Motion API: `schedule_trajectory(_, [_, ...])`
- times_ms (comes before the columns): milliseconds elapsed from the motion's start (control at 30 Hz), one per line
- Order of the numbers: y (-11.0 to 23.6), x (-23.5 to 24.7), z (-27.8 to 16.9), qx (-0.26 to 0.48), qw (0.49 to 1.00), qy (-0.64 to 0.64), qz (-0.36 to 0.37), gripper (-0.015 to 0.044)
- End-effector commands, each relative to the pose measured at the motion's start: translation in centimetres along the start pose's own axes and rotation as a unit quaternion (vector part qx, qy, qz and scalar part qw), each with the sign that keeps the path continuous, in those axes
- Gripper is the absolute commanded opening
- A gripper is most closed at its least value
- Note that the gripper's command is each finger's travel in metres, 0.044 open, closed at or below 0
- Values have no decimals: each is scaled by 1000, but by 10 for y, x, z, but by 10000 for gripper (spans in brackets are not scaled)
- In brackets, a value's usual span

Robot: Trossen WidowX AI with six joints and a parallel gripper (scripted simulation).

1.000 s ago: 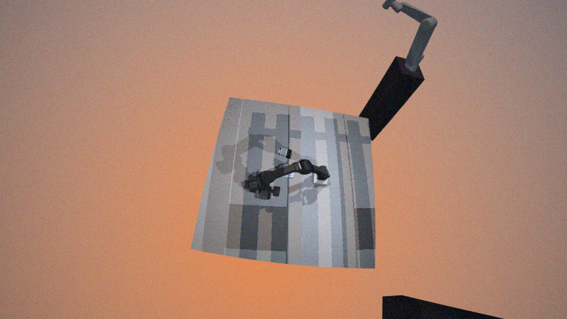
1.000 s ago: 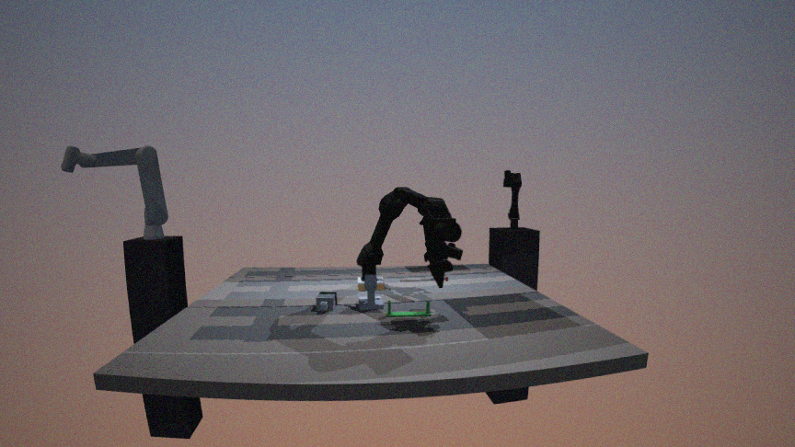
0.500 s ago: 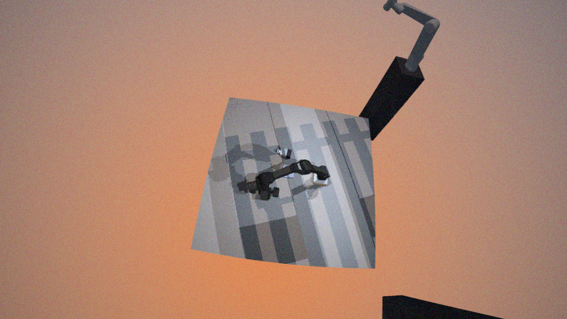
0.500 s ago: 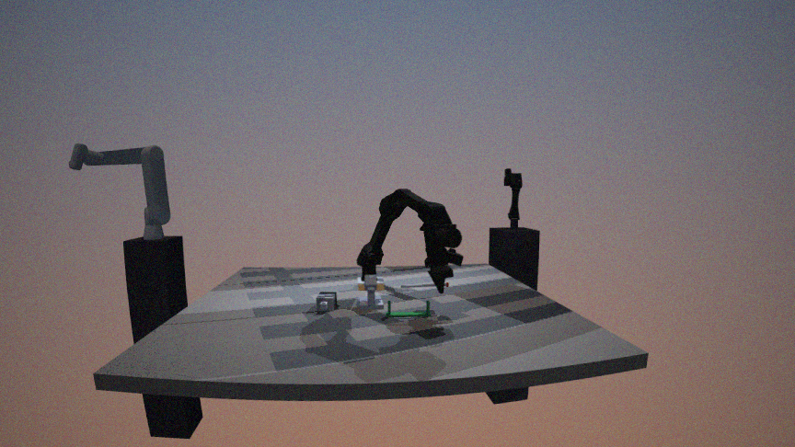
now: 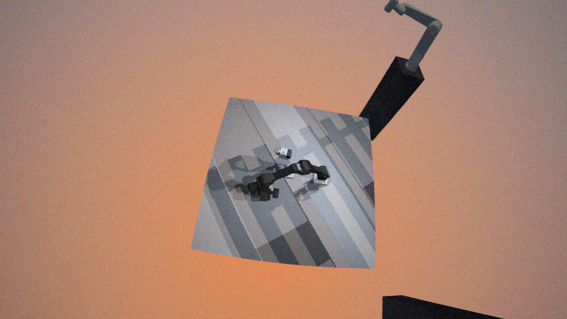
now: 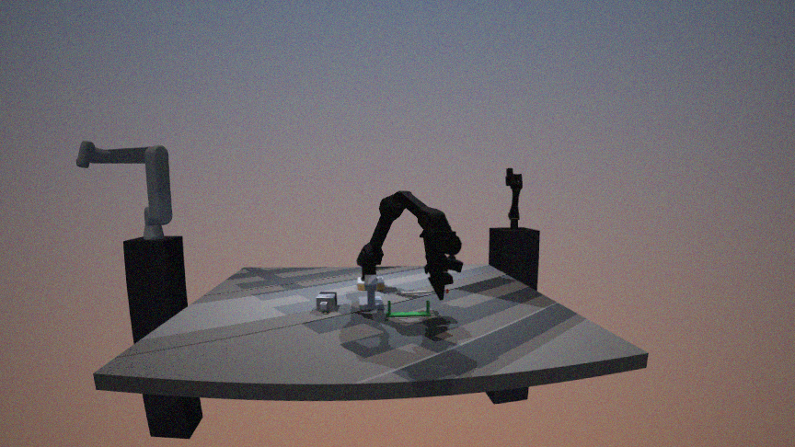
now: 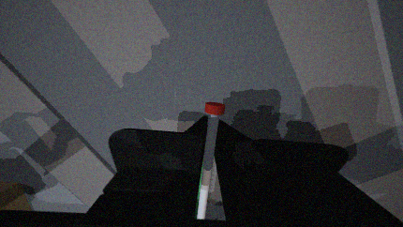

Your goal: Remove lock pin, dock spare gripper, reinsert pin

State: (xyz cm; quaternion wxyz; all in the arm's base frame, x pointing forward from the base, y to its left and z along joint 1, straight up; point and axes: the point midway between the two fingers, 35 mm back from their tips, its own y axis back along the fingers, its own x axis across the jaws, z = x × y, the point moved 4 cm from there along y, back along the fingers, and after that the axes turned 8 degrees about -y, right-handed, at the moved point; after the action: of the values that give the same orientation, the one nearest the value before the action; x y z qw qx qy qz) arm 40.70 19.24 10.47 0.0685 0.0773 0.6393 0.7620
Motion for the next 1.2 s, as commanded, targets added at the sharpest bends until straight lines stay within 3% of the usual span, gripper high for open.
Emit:
schedule_trajectory(0, [-7,0,-2,0,1000,-2,0,0])
schedule_trajectory(967, [-27,-1,-5,-2,1000,-2,-3,0])
schedule_trajectory(1167, [-27,0,-5,-1,1000,0,-2,157])
